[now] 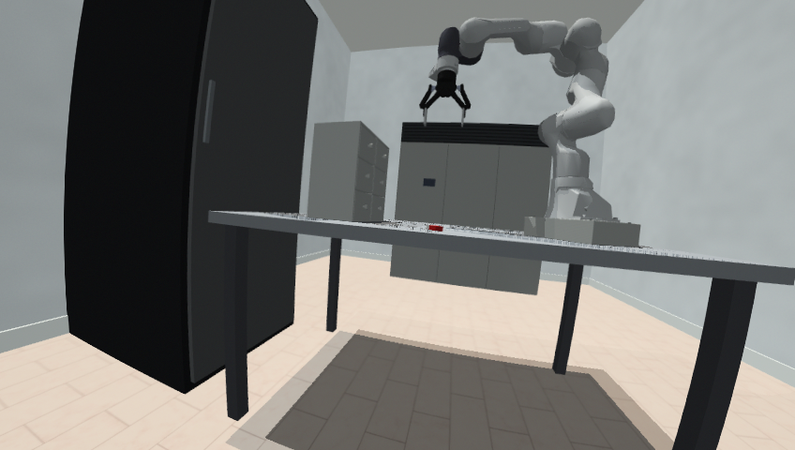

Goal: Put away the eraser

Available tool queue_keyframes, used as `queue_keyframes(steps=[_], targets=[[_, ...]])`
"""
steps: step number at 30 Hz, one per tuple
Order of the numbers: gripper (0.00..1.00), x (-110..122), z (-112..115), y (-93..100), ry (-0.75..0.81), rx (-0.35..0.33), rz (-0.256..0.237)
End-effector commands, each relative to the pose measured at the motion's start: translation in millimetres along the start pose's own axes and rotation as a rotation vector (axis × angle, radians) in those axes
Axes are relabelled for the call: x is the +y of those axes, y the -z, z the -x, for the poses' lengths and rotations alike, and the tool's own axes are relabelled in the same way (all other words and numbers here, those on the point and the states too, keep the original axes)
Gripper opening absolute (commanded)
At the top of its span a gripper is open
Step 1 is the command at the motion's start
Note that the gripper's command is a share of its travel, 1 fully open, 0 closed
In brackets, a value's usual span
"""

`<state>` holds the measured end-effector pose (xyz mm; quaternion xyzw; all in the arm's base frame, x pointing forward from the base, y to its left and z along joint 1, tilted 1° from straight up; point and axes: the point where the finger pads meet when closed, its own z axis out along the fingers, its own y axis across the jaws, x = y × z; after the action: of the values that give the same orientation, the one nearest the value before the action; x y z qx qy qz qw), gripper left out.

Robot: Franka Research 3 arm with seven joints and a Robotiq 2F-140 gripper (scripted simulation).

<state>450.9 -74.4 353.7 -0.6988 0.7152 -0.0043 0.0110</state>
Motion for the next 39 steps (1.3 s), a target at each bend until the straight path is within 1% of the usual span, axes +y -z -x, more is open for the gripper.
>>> queue_keyframes(steps=[1,14,18,29,31,39], targets=[[1.0,0,0,0.1,0.0,0.0,0.0],[1.0,0,0,-3.4,0.035,0.0,0.0],[1.0,0,0,-7.2,0.072,0.0,0.0],[1.0,-1,0,-25.7,0.256,0.0,0.0],[1.0,-1,0,-25.7,0.256,0.0,0.0],[1.0,-2,0,-45.2,0.45,-0.001,0.0]])
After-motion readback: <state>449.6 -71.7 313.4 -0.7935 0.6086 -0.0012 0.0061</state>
